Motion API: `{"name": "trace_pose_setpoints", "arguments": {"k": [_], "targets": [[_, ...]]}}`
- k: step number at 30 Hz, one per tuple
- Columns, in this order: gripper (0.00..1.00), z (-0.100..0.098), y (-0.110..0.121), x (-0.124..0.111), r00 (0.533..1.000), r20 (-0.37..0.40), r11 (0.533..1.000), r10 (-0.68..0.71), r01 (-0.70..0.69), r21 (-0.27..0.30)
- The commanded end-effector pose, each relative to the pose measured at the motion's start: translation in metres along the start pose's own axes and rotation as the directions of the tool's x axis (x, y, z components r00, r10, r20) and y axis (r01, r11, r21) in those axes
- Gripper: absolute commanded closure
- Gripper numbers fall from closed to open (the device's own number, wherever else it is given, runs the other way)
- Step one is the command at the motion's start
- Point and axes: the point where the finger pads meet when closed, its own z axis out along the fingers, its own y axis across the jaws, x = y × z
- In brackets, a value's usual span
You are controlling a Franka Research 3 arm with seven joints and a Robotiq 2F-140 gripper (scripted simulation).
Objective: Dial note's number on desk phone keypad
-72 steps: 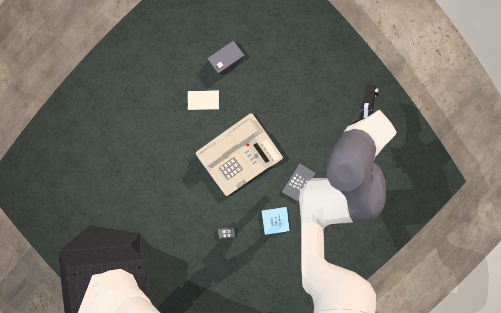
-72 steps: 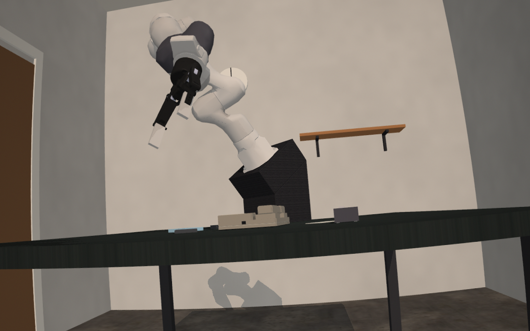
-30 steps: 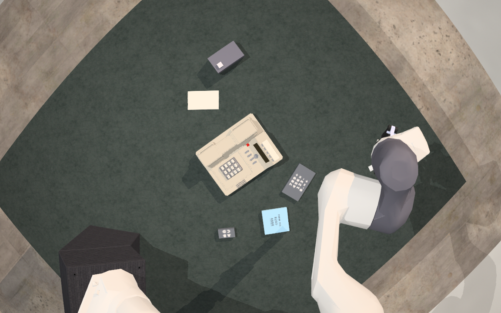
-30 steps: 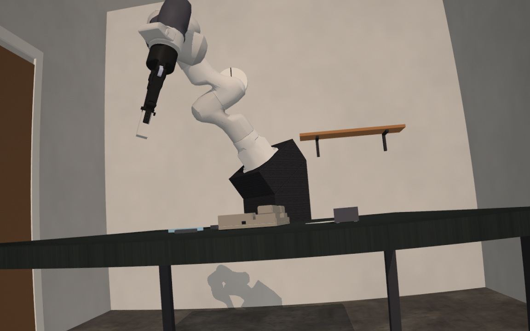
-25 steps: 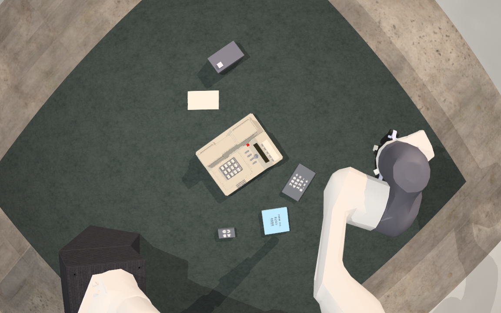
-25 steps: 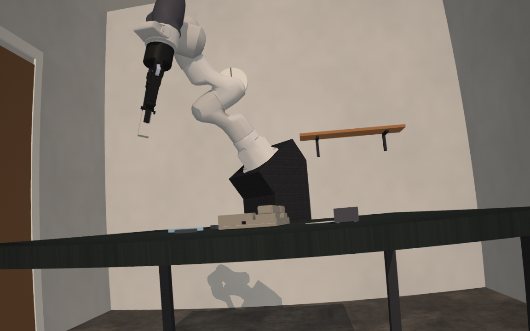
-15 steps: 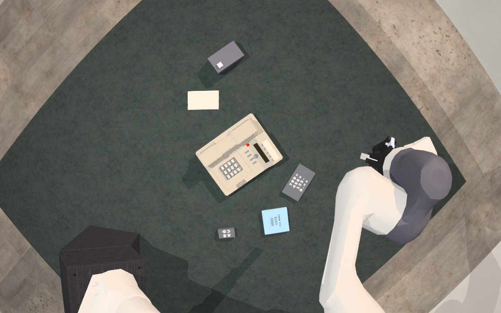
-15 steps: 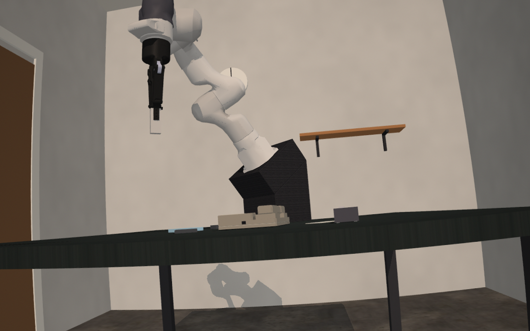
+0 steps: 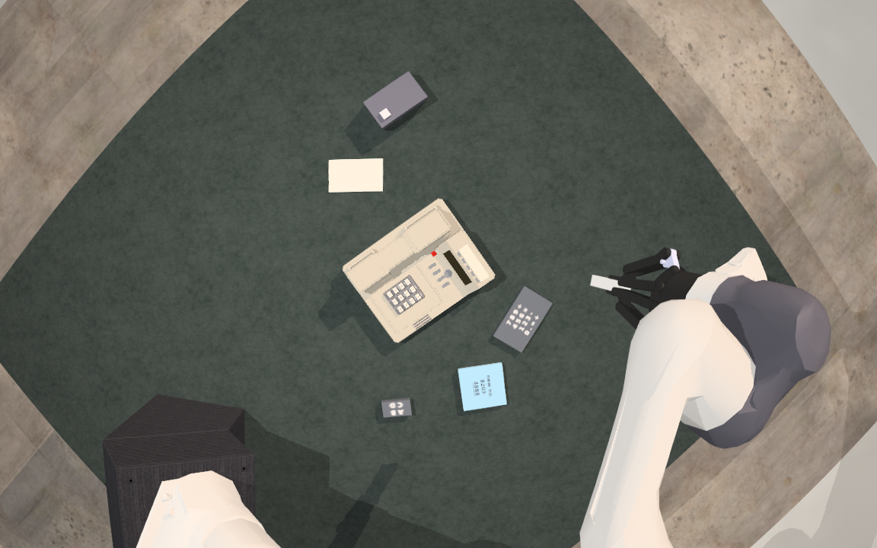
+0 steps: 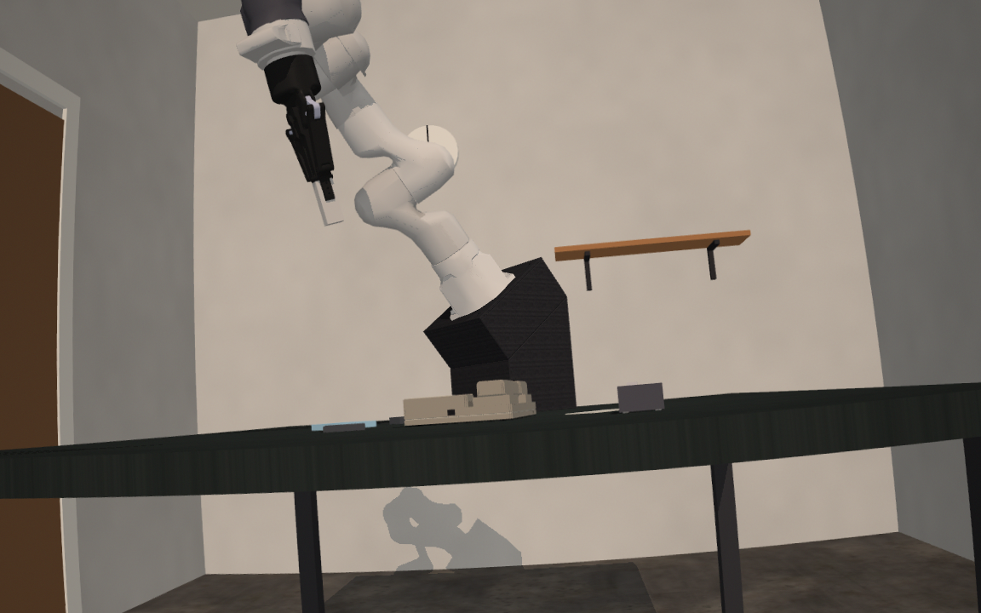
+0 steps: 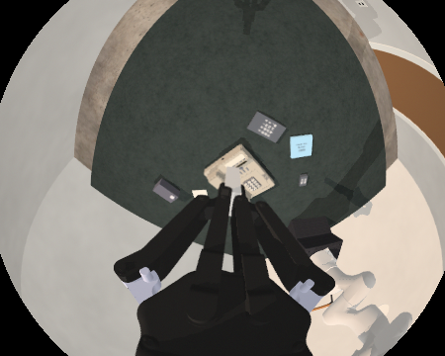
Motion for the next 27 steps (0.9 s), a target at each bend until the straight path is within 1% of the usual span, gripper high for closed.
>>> {"name": "trace_pose_setpoints", "arguments": {"k": [1,5,6,7,10,11,13,14,16,17,18,19,21,22,24,25,27], "targets": [[1.0,-0.022,0.012,-0.06,0.961,0.208,0.983,-0.181,0.182,0.016],[1.0,-0.022,0.012,-0.06,0.959,0.213,0.982,-0.185,0.186,0.016],[1.0,-0.048,0.013,-0.102,0.916,0.314,0.968,-0.25,0.238,0.078],[1.0,-0.048,0.013,-0.103,0.902,0.335,0.962,-0.273,0.259,0.087],[1.0,-0.048,0.013,-0.103,0.901,0.336,0.962,-0.274,0.259,0.087],[1.0,-0.04,0.0,-0.138,0.855,0.427,0.955,-0.293,0.243,0.168],[1.0,-0.04,0.0,-0.138,0.855,0.427,0.955,-0.293,0.243,0.168],[1.0,-0.033,-0.013,-0.17,0.806,0.509,0.949,-0.301,0.199,0.245],[1.0,-0.033,-0.013,-0.17,0.806,0.509,0.949,-0.301,0.199,0.245],[1.0,-0.029,-0.026,-0.197,0.754,0.584,0.94,-0.3,0.132,0.314],[1.0,-0.029,-0.026,-0.197,0.754,0.584,0.94,-0.3,0.132,0.314],[1.0,-0.027,-0.039,-0.22,0.703,0.649,0.929,-0.29,0.046,0.366],[1.0,-0.027,-0.039,-0.22,0.701,0.651,0.928,-0.292,0.044,0.369],[1.0,-0.026,-0.052,-0.236,0.648,0.71,0.911,-0.276,-0.059,0.408],[1.0,-0.026,-0.052,-0.236,0.648,0.71,0.911,-0.276,-0.059,0.408],[1.0,-0.025,-0.064,-0.247,0.596,0.762,0.887,-0.253,-0.173,0.429],[1.0,-0.025,-0.064,-0.247,0.596,0.762,0.887,-0.253,-0.173,0.429]]}}
